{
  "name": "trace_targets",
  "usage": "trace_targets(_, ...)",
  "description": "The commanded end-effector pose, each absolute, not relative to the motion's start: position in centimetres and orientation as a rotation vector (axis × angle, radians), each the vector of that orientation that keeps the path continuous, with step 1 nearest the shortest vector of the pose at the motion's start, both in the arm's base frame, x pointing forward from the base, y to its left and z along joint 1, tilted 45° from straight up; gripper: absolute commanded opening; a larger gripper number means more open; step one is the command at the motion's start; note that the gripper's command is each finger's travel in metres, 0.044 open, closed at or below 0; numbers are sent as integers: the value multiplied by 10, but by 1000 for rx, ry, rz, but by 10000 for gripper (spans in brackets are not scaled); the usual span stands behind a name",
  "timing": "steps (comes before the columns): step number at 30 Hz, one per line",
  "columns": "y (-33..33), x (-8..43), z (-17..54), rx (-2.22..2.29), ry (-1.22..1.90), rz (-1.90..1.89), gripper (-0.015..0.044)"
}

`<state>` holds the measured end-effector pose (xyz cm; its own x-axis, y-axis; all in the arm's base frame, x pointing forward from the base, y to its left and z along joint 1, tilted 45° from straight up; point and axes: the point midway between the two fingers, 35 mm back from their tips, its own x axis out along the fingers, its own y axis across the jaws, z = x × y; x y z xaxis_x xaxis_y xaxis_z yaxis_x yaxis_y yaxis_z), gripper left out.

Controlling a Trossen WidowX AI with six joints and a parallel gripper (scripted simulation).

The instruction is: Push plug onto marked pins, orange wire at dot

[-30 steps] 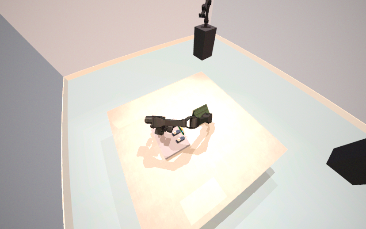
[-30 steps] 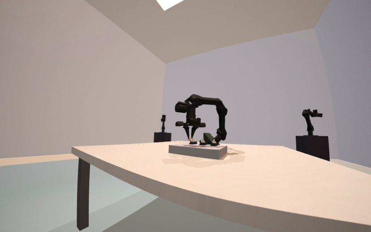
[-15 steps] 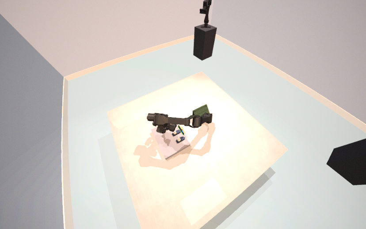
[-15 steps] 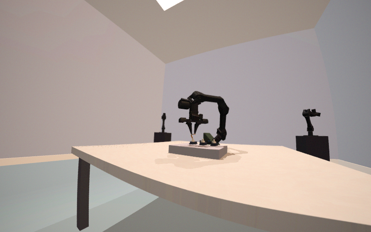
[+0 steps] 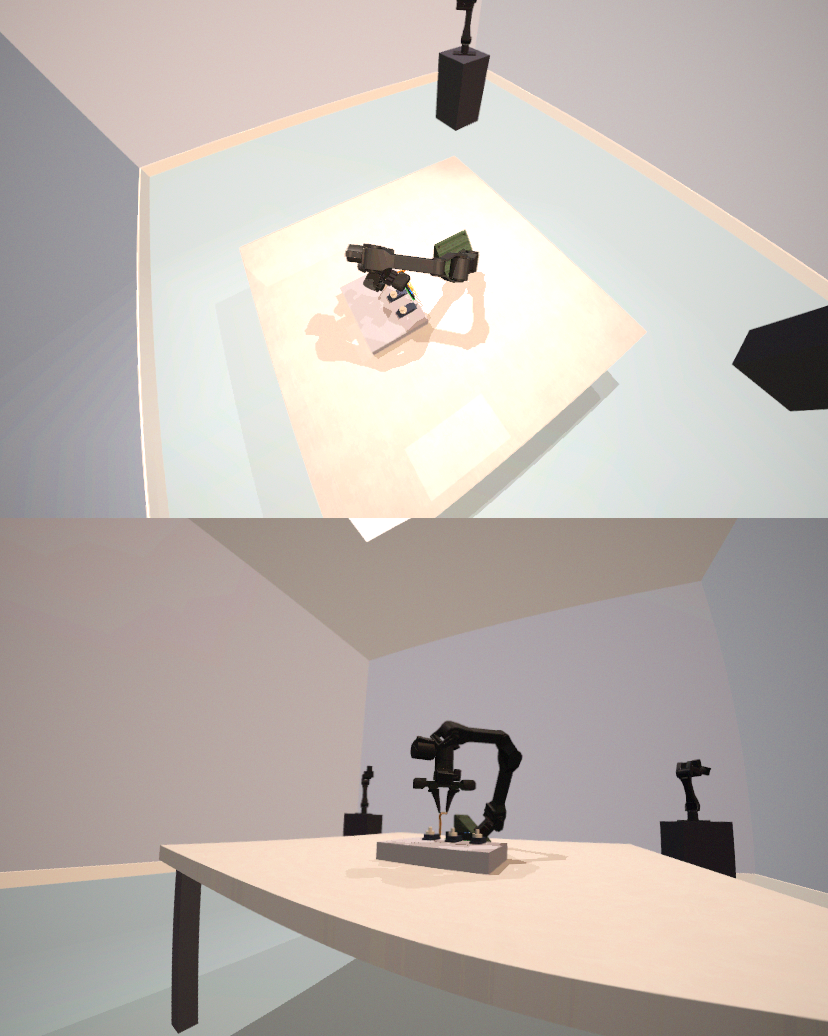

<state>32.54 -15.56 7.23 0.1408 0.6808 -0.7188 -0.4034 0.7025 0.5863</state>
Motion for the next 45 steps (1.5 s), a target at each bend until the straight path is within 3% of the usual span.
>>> trace_targets(1, -151, 310, 77, 325, 1222, 760, 0)
trace_targets(45, -71, 178, 84, 717, 1400, 470, 0)
